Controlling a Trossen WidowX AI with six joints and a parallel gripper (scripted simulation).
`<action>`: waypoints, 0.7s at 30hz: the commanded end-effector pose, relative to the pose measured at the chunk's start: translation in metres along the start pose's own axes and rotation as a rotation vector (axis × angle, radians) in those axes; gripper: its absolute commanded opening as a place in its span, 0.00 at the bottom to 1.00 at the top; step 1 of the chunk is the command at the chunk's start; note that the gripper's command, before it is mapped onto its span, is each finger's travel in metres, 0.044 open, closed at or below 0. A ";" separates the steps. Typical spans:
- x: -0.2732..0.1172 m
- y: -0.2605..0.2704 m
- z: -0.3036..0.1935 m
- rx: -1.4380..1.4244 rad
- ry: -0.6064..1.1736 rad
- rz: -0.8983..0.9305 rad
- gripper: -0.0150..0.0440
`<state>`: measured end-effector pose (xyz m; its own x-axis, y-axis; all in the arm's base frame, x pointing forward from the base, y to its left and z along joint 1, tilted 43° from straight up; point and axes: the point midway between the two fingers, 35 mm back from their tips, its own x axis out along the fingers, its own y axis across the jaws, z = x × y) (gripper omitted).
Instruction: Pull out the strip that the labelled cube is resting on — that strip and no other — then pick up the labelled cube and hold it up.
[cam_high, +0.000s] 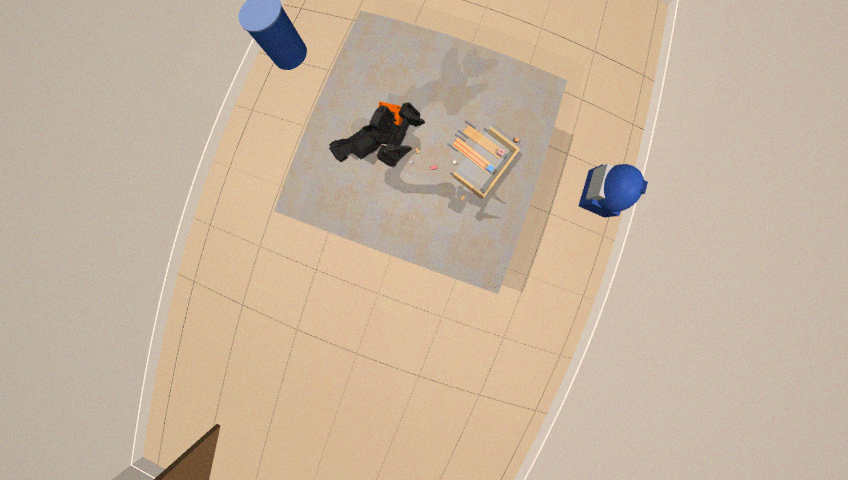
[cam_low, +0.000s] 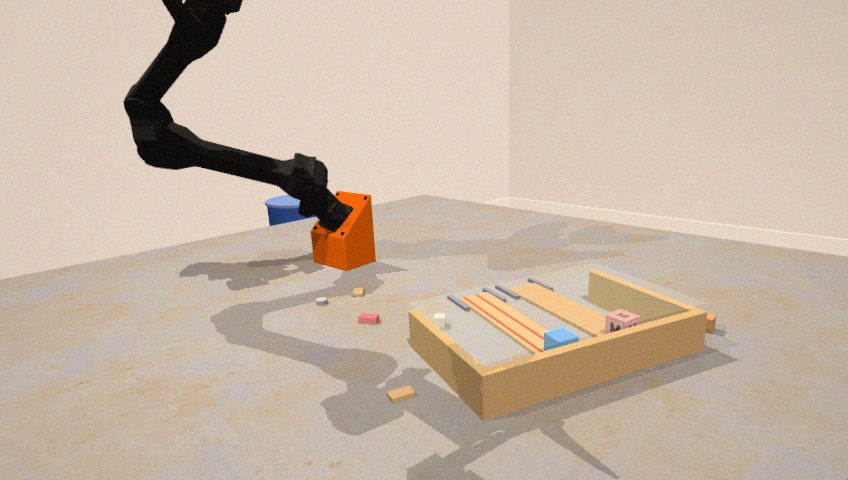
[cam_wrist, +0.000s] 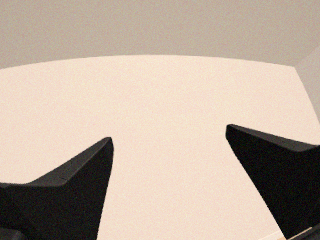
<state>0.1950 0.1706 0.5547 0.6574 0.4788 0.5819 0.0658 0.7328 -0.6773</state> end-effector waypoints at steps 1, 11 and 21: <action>0.003 0.055 -0.052 0.064 0.192 0.086 0.93; -0.039 0.164 -0.170 0.155 0.656 0.188 0.93; -0.146 0.243 -0.267 0.127 1.124 0.156 0.93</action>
<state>0.3207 0.1683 0.2375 0.9805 0.0363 -0.1931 -0.1483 0.7815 -0.6060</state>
